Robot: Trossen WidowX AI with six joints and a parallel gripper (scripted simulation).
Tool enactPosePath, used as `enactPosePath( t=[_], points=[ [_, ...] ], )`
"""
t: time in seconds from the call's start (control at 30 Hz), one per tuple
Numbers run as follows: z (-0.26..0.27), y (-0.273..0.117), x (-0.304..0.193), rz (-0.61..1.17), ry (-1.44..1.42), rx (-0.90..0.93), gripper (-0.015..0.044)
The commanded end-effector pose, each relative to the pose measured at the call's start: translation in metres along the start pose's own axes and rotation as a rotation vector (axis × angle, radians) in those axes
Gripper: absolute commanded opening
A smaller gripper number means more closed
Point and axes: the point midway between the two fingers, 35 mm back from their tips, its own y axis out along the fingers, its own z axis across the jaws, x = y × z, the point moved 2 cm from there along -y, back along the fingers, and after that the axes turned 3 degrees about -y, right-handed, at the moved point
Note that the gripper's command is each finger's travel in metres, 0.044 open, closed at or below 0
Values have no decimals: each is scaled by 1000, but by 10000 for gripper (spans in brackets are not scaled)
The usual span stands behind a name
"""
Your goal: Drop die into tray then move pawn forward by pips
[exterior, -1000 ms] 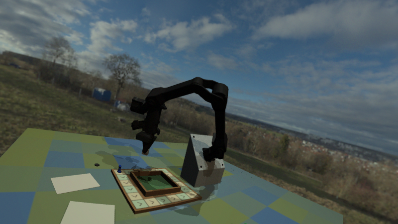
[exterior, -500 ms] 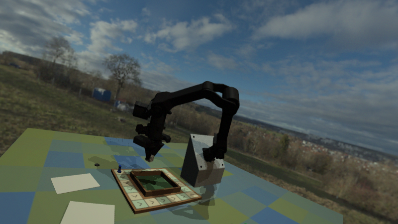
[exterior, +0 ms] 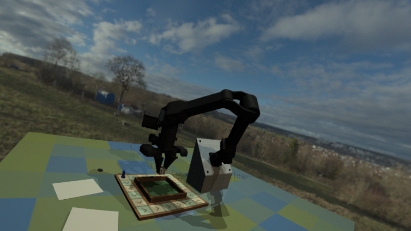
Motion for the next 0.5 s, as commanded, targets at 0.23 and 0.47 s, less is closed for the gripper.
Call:
enactPosePath(
  t=[0.23,0.47],
  points=[
    [-3,4,-11,-39,84,-22,0],
    [-8,13,-12,-253,89,-119,0]
  ],
)
